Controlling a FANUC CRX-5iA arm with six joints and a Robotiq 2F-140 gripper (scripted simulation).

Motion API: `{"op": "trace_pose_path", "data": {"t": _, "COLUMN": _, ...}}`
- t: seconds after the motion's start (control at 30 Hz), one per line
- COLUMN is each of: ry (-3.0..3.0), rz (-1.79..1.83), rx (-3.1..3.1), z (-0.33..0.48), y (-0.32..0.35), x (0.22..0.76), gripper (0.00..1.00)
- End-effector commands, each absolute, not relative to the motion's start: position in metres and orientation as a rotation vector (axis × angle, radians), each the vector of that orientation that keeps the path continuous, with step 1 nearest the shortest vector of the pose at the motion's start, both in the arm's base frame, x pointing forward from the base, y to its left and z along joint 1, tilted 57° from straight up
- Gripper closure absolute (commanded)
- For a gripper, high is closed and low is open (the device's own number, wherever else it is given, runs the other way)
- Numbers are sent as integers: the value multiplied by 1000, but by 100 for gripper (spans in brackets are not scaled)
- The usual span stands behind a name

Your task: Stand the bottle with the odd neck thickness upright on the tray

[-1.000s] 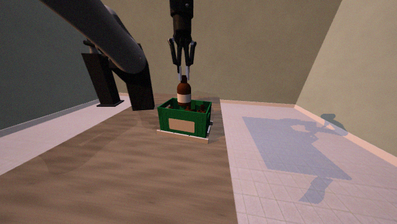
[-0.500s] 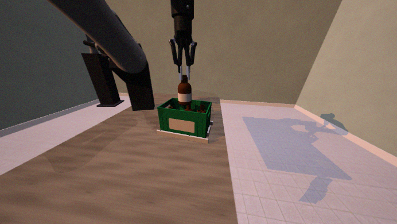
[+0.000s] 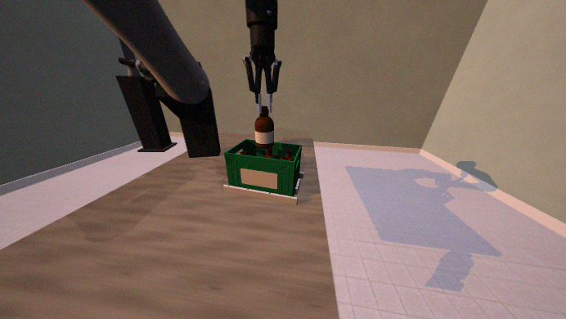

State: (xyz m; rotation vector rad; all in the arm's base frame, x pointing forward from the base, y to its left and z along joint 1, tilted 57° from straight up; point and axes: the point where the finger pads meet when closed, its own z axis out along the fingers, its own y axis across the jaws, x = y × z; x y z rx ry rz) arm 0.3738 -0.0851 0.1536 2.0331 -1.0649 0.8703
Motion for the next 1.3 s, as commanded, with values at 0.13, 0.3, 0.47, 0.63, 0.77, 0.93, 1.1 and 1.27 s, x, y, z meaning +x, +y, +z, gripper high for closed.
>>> {"op": "trace_pose_path", "data": {"t": 0.13, "ry": -1064, "rz": 872, "rx": 2034, "z": 144, "y": -77, "x": 377, "gripper": 90}}
{"op": "trace_pose_path", "data": {"t": 0.3, "ry": -1064, "rz": 872, "rx": 2034, "z": 138, "y": -72, "x": 378, "gripper": 90}}
{"op": "trace_pose_path", "data": {"t": 0.47, "ry": -1064, "rz": 872, "rx": 2034, "z": 131, "y": -67, "x": 380, "gripper": 90}}
{"op": "trace_pose_path", "data": {"t": 0.63, "ry": -1064, "rz": 872, "rx": 2034, "z": 123, "y": -61, "x": 382, "gripper": 90}}
{"op": "trace_pose_path", "data": {"t": 0.77, "ry": -1064, "rz": 872, "rx": 2034, "z": 116, "y": -56, "x": 384, "gripper": 90}}
{"op": "trace_pose_path", "data": {"t": 0.93, "ry": -1064, "rz": 872, "rx": 2034, "z": 111, "y": -52, "x": 385, "gripper": 90}}
{"op": "trace_pose_path", "data": {"t": 1.1, "ry": -1064, "rz": 872, "rx": 2034, "z": 102, "y": -45, "x": 387, "gripper": 90}}
{"op": "trace_pose_path", "data": {"t": 1.27, "ry": -1064, "rz": 872, "rx": 2034, "z": 93, "y": -38, "x": 390, "gripper": 90}}
